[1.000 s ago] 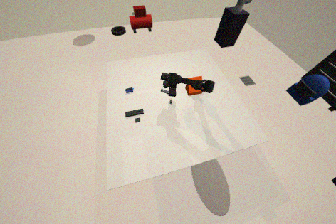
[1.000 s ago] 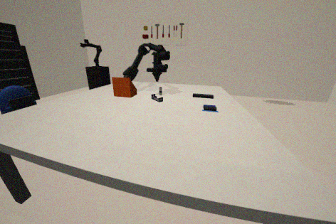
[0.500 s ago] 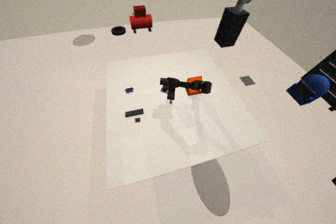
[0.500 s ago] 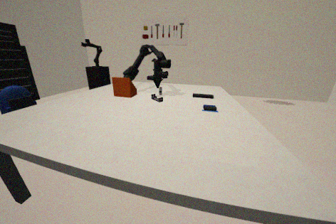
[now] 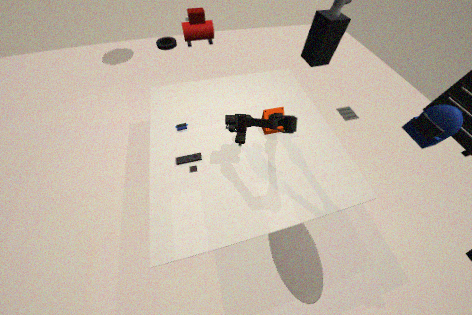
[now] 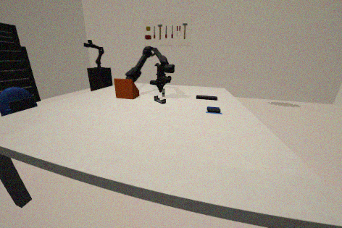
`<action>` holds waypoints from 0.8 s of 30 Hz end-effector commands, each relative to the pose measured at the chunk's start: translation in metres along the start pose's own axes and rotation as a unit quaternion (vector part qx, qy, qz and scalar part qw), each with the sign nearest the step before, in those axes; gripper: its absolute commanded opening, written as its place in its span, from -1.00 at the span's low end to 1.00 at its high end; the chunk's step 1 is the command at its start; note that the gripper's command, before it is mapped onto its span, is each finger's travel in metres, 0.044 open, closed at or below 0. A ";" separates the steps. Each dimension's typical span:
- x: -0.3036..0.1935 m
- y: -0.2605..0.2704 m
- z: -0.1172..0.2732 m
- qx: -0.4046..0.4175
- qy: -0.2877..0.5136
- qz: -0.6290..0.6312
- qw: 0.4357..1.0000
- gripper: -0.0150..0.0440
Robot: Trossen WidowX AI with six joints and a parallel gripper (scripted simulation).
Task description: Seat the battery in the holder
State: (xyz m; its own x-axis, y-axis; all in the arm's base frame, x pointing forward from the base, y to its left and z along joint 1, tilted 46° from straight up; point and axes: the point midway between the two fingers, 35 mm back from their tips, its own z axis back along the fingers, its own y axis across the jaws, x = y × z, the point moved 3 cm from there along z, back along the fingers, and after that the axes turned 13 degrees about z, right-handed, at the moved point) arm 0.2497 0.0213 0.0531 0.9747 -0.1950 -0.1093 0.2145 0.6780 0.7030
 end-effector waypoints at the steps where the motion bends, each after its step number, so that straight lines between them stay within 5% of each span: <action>1: 0.004 0.007 0.002 0.003 -0.006 0.003 1.000 -0.49; 24: 0.012 0.043 0.003 0.004 -0.006 0.003 1.000 -0.49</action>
State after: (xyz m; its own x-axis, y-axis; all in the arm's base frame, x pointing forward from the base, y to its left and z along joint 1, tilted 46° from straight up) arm 0.2663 0.0437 0.0774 0.9747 -0.1962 -0.1070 0.2137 0.6786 0.7027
